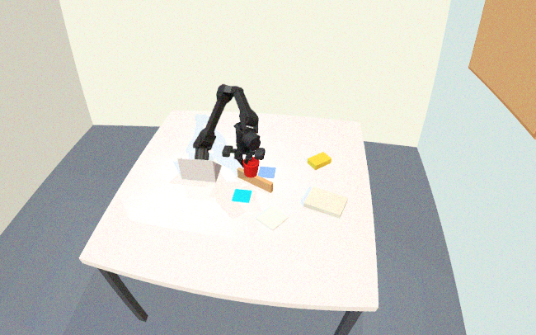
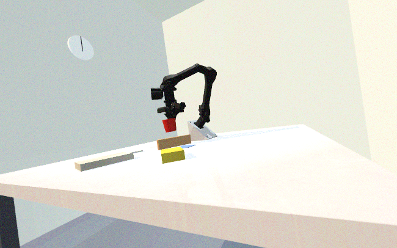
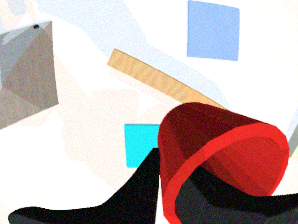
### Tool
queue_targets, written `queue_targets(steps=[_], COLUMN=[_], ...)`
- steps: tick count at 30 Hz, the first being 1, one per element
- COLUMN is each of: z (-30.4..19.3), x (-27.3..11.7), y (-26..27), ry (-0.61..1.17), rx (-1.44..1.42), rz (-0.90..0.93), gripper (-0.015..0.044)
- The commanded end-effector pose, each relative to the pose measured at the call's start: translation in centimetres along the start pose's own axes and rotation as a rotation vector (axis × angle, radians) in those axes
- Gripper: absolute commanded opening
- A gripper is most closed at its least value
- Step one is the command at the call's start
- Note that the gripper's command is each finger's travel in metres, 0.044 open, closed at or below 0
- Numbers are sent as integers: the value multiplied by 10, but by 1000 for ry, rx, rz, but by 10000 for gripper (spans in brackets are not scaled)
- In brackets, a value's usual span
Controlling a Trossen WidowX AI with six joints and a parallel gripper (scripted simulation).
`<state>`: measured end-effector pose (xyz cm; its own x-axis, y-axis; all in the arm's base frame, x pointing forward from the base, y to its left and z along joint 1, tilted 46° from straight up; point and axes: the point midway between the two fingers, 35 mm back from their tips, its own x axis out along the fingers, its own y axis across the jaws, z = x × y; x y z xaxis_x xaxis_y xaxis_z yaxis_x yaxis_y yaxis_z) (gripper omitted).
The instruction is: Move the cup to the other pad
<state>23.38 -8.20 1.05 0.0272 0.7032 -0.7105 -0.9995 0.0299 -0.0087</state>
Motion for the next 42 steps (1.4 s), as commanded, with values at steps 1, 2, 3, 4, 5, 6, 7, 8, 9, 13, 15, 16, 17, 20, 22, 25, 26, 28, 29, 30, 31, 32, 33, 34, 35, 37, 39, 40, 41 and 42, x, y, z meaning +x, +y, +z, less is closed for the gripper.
queue_targets(steps=[1,2,3,4,5,6,7,8,9,13,15,16,17,20,22,25,26,28,29,30,31,32,33,34,35,37,39,40,41,42], z=[-11,-14,-16,-19,-21,-23,-26,-28,-31,-40,-45,-47,-50,-57,-62,-67,-67,-67,-67,-67,-67,-67,-67,-67,-67,-67,-68,-68,-68,-68], x=[1,1,1,1,1,1,1,1,1,1,1,1,1,1,2,2,2,3,4,5,7,8,9,11,12,15,19,20,22,23], y=[6,7,9,10,11,13,14,15,16,22,24,26,27,31,34,38,38,38,38,38,38,38,37,37,37,37,37,37,37,37], ry=[-1,0,0,0,0,0,1,1,1,2,2,2,3,3,3,3,3,3,3,3,3,3,3,3,3,3,3,3,3,3], rx=[0,0,0,0,0,0,0,0,0,0,0,0,0,0,0,0,0,0,0,0,0,0,0,0,0,0,0,0,0,0], rz=[3,3,3,3,3,3,3,3,3,3,3,3,4,4,4,4,4,4,4,4,4,4,4,4,4,4,3,3,3,3], gripper=[0,0,0,0,0,0,0,0,0,0,0,0,0,0,0,0,0,0,0,0,0,0,0,0,0,0,0,0,0,0])
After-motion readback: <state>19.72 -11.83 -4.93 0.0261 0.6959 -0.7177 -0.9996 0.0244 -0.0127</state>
